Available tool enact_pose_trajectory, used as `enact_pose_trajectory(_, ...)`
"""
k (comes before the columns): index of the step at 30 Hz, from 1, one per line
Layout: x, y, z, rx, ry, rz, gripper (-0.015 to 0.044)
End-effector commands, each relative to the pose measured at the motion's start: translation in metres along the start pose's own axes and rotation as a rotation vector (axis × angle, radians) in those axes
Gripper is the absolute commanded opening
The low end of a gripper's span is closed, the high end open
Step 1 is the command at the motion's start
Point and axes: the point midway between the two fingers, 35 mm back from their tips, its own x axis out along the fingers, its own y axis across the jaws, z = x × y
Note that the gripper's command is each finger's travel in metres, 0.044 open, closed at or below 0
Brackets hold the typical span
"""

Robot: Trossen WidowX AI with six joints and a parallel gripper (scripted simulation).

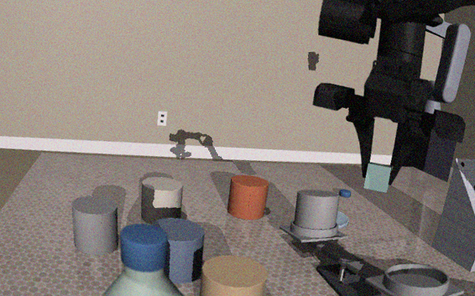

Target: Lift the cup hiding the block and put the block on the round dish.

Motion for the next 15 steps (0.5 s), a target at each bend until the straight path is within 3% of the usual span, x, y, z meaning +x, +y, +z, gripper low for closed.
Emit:
enact_pose_trajectory(1,0.006,-0.022,-0.024,0.004,0.009,-0.003,0.0000)
enact_pose_trajectory(15,0.033,-0.082,-0.123,0.006,0.018,-0.007,0.0000)
